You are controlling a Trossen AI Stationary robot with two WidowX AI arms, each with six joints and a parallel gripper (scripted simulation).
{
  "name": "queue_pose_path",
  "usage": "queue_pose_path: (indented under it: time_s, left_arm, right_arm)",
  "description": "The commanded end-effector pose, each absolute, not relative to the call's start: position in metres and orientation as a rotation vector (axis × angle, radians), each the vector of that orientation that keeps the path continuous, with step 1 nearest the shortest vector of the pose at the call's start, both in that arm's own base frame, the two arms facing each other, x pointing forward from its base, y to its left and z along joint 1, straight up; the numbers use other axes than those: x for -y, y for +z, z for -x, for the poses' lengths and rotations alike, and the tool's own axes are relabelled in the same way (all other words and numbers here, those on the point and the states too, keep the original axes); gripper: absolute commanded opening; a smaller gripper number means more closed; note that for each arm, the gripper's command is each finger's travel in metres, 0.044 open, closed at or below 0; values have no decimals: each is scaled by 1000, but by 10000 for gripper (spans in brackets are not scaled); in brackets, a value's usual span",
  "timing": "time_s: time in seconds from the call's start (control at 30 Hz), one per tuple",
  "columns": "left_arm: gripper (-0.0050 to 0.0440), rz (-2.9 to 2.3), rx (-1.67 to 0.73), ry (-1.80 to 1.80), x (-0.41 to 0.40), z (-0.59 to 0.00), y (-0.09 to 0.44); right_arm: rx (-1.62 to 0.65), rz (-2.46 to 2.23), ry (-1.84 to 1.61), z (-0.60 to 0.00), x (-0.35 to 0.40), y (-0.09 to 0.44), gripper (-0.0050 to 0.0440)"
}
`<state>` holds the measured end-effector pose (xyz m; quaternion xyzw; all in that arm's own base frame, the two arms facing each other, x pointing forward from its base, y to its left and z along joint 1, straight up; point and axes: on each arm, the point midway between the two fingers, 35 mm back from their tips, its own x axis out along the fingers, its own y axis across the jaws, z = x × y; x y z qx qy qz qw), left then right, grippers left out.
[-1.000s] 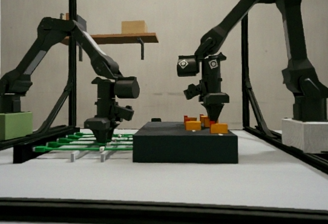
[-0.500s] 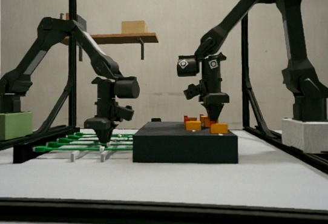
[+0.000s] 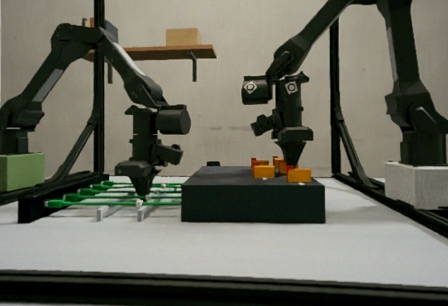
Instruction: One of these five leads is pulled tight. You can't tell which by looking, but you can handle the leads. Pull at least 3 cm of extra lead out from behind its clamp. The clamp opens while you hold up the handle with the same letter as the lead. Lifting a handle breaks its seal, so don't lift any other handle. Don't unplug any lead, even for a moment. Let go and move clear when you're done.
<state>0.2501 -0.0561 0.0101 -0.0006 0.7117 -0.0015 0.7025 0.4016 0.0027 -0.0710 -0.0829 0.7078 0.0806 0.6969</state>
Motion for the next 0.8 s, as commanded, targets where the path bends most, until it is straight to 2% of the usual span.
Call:
queue_pose_path:
  time_s: [0.0, 0.77]
  left_arm:
    - [-50, 5, -1562, -7, 57, -254, 18]
    - [-50, 4, -1566, -7, 57, -255, 24]
  right_arm:
    - [-1546, 187, 176, -409, -3, -60, -50]
    - [-1546, 187, 176, -409, -3, -60, -50]
